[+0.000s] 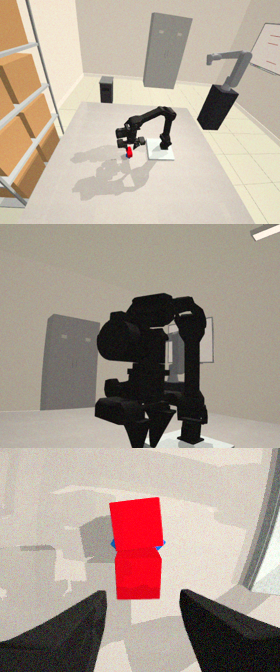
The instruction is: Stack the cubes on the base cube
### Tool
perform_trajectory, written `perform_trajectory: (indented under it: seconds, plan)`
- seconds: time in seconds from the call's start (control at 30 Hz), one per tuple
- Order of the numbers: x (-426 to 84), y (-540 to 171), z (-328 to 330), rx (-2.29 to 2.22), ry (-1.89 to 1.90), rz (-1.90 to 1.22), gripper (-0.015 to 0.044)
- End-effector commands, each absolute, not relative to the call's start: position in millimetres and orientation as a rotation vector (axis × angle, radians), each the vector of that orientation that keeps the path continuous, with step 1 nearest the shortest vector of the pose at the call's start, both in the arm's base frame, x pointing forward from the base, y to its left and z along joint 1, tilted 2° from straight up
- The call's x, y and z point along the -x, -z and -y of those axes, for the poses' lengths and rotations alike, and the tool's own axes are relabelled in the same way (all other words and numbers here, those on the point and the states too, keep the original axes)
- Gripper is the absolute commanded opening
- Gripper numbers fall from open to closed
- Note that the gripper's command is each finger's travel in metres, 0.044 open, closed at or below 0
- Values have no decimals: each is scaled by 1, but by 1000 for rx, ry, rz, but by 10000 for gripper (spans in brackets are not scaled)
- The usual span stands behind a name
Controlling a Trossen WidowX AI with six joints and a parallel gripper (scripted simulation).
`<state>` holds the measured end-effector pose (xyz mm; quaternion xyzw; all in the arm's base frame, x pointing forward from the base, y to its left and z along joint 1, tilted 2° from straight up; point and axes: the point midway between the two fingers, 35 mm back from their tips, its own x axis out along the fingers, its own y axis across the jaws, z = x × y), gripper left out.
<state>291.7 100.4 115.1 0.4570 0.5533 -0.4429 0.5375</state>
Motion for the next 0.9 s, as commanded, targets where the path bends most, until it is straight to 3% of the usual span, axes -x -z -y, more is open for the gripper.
perform_trajectory:
  seconds: [0.0,0.37,0.6,0.87]
  plan:
    - [-293,-123,-101,-1087,1047,-1316,205]
    - [-293,-137,-100,-1087,1047,-1316,205]
    - [-292,-143,-100,-1089,1052,-1315,389]
    - [-263,-145,-170,-1084,1047,-1328,400]
